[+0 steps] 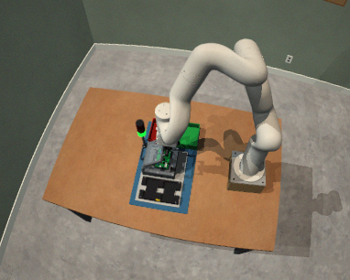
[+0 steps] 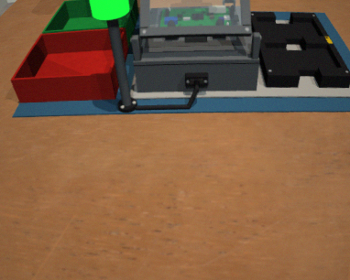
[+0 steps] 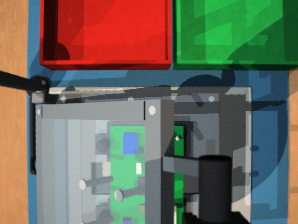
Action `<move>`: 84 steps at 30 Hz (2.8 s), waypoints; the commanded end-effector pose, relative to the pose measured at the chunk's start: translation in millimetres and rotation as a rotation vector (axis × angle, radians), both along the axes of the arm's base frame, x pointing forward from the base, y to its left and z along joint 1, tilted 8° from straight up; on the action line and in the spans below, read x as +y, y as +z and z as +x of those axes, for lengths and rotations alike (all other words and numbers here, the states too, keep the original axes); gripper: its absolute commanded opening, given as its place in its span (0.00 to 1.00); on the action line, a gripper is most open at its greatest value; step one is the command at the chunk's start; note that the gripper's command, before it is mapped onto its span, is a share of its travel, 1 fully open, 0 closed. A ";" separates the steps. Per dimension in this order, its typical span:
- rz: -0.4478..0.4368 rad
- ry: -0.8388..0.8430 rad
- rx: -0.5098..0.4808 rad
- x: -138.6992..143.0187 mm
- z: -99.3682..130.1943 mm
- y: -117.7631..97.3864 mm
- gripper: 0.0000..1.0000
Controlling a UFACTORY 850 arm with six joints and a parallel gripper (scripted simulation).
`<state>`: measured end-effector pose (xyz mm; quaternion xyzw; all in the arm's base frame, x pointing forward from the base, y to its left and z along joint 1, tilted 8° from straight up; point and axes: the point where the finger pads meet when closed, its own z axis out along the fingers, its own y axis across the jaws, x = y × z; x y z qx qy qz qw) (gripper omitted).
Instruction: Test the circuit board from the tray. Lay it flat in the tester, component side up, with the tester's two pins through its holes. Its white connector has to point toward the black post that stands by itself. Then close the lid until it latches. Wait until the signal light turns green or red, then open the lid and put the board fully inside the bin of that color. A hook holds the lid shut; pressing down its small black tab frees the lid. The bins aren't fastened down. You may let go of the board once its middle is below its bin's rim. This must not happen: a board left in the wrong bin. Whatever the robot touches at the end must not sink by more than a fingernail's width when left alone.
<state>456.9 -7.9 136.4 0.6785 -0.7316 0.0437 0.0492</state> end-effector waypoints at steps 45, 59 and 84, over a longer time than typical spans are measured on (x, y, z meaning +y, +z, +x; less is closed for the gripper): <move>0.000 0.000 -0.002 0.0 1.1 -0.2 0.28; 0.000 0.000 -0.002 -0.3 1.0 -1.9 0.28; 0.000 0.000 -0.002 -0.3 1.0 -1.9 0.00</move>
